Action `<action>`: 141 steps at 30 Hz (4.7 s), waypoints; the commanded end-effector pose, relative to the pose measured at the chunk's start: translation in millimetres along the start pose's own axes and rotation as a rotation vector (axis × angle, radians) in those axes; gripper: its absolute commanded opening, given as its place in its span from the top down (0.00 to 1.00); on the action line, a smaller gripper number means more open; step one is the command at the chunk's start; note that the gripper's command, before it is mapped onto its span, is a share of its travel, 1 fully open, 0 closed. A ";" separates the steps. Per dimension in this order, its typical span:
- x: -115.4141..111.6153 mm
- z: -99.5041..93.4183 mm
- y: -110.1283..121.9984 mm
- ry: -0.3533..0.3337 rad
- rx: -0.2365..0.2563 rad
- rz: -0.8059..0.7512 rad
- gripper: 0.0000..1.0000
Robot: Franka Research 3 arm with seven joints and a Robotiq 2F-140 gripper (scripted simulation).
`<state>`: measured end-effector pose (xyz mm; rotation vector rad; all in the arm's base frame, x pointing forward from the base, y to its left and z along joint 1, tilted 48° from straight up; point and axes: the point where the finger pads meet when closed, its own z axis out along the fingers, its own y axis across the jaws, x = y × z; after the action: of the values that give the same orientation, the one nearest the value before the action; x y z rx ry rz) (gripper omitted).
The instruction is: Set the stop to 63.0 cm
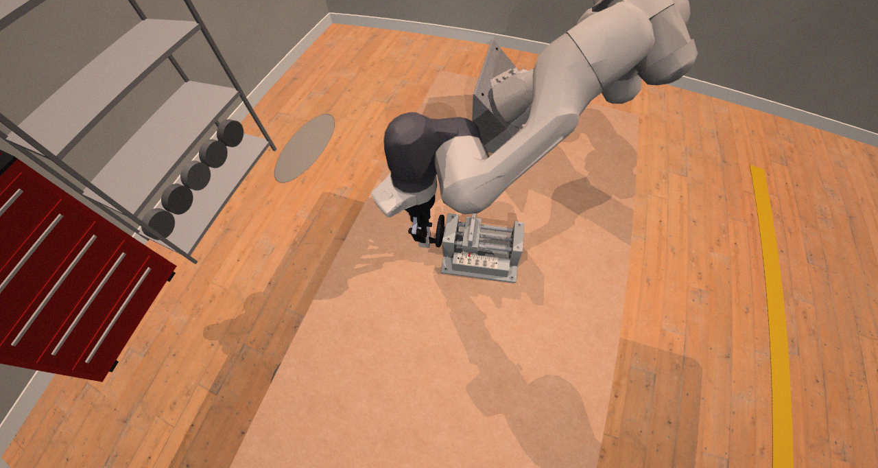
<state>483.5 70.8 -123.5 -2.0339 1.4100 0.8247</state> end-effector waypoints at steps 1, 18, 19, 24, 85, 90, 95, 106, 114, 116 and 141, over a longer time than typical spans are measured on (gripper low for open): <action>-0.2 10.3 2.0 0.000 -0.001 0.001 0.96; -0.3 22.7 11.0 0.000 -0.001 0.001 0.96; -0.3 23.1 11.5 0.000 -0.001 0.001 0.96; -0.3 24.5 13.4 0.000 -0.001 0.001 0.96; -0.3 28.3 21.6 0.000 -0.001 0.001 0.96; -0.3 28.3 21.6 0.000 -0.001 0.001 0.96; -0.3 28.3 21.6 0.000 -0.001 0.001 0.96; -0.3 28.3 21.6 0.000 -0.001 0.001 0.96; -0.3 28.3 21.6 0.000 -0.001 0.001 0.96; -0.3 28.3 21.6 0.000 -0.001 0.001 0.96; -0.3 28.4 21.7 0.000 -0.001 0.001 0.96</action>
<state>461.3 83.6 -142.4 -2.0344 1.4127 0.8216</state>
